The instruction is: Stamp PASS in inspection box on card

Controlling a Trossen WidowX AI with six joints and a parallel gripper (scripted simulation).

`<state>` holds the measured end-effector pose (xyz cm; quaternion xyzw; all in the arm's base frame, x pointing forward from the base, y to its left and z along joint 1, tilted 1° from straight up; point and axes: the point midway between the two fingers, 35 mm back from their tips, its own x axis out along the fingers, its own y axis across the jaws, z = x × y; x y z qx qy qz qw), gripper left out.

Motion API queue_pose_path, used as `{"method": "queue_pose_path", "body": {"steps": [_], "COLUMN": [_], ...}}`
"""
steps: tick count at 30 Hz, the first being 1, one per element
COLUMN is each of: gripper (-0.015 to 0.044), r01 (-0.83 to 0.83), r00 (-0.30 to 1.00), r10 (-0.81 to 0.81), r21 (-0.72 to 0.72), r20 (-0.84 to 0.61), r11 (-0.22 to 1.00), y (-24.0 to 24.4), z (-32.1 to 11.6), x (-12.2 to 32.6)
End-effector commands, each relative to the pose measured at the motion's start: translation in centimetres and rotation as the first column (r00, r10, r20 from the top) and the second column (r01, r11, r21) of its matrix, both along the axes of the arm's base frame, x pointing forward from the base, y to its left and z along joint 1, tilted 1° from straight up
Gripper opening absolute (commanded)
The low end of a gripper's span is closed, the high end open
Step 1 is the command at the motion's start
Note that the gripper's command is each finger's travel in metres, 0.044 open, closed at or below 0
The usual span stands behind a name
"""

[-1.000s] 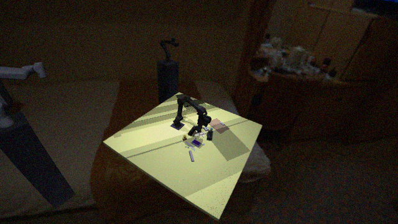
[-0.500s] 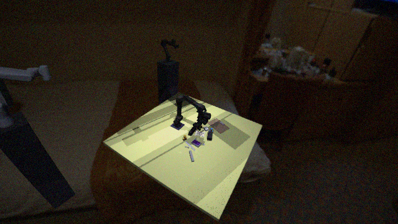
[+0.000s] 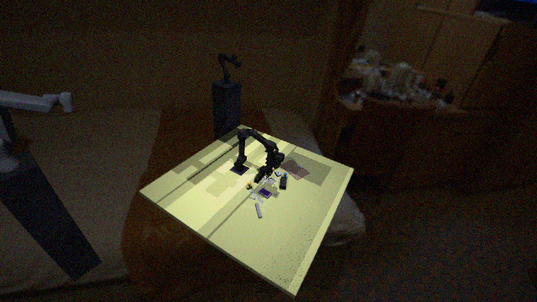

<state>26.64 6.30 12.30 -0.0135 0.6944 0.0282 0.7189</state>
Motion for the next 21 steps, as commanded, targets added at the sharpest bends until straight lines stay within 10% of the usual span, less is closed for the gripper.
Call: {"method": "queue_pose_path", "body": {"steps": [1, 21], "gripper": [0.0000, 0.0000], "r01": [0.005, 0.005], "r00": [1.000, 1.000], "r10": [-0.005, -0.005], "r21": [-0.004, -0.005], "r20": [-0.001, -0.001], "r11": [1.000, 1.000], "y": [0.0, 0.0], "z": [-0.3, -1.7], "x": [0.0, 0.1]}}
